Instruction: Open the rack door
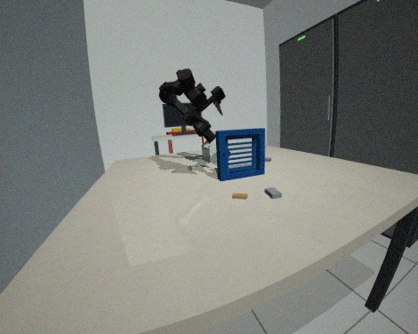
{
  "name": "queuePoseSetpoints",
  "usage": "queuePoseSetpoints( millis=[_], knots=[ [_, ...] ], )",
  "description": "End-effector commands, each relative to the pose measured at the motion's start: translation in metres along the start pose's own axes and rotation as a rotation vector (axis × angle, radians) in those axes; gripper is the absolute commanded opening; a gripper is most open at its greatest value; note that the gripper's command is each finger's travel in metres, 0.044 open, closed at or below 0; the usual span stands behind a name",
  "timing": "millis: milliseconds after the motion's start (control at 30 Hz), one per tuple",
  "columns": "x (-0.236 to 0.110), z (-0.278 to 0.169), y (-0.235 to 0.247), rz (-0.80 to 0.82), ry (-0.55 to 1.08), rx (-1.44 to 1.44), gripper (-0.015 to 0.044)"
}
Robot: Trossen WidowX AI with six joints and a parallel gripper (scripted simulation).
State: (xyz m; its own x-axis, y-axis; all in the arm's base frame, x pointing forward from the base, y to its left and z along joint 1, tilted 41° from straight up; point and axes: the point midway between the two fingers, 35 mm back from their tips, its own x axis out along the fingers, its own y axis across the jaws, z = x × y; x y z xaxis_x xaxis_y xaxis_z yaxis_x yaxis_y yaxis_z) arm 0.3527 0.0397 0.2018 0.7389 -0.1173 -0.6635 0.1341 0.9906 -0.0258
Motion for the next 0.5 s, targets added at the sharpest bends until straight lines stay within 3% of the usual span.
queuePoseSetpoints(
  millis=[0,467],
  knots=[
    [0.006,-0.014,0.005,-0.048,0.096,-0.022,0.0282],
    [0.012,-0.06,0.019,-0.256,0.417,-0.186,0.0282]
  ],
)
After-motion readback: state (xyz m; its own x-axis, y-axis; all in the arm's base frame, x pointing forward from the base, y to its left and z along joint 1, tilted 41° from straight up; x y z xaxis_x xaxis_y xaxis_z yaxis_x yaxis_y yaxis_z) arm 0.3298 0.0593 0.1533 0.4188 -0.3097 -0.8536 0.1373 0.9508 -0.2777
